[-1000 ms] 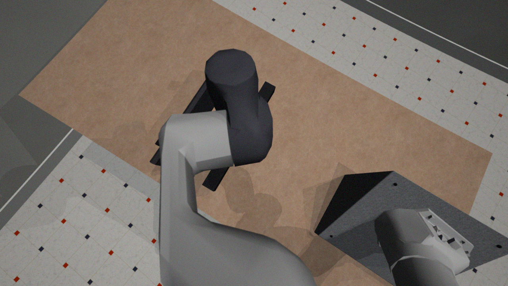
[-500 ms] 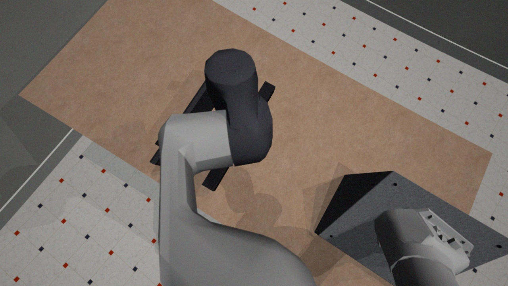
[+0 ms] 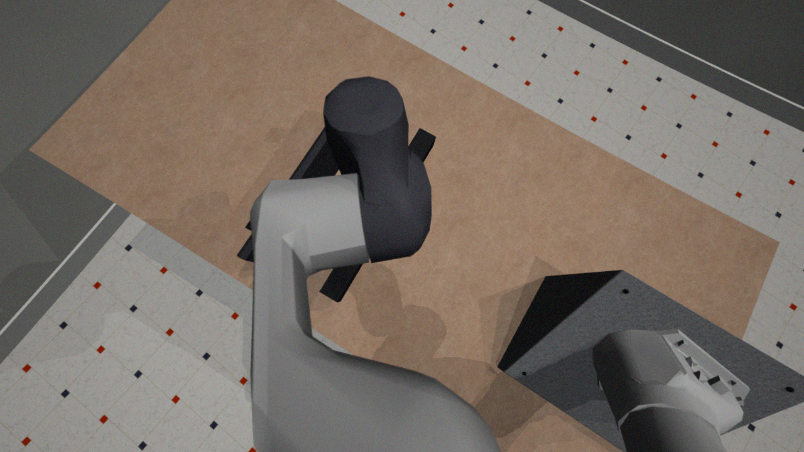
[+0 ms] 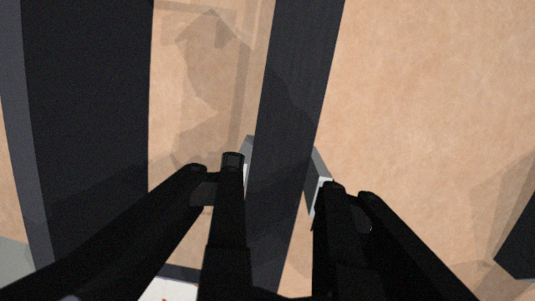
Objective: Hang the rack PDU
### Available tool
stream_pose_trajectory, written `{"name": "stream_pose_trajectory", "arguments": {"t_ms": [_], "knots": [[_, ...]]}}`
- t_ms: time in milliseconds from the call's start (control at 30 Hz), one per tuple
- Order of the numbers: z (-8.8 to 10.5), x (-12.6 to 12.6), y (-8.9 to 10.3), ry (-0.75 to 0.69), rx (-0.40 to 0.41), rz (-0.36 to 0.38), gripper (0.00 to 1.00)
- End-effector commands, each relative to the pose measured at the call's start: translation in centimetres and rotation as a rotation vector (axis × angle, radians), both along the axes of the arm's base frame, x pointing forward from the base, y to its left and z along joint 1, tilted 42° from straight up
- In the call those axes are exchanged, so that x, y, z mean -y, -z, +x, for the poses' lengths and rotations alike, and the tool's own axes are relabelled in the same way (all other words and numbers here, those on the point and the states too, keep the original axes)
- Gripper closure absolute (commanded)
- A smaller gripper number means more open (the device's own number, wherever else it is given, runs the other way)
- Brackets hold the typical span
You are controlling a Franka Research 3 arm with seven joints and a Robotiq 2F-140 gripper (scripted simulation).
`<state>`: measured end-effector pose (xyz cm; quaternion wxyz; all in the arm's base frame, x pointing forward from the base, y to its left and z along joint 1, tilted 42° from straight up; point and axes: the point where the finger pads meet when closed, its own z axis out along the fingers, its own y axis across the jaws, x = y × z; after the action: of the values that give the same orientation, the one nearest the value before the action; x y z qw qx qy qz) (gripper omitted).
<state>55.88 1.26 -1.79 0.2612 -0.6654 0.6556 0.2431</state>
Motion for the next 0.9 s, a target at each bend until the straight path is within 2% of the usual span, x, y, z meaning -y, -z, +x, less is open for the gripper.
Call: {"name": "stream_pose_trajectory", "arguments": {"t_ms": [0,867], "knots": [[0.21,0.41,-0.13,0.006,0.002,-0.005,1.0],[1.07,0.4,-0.16,0.005,0.002,-0.006,1.0]]}}
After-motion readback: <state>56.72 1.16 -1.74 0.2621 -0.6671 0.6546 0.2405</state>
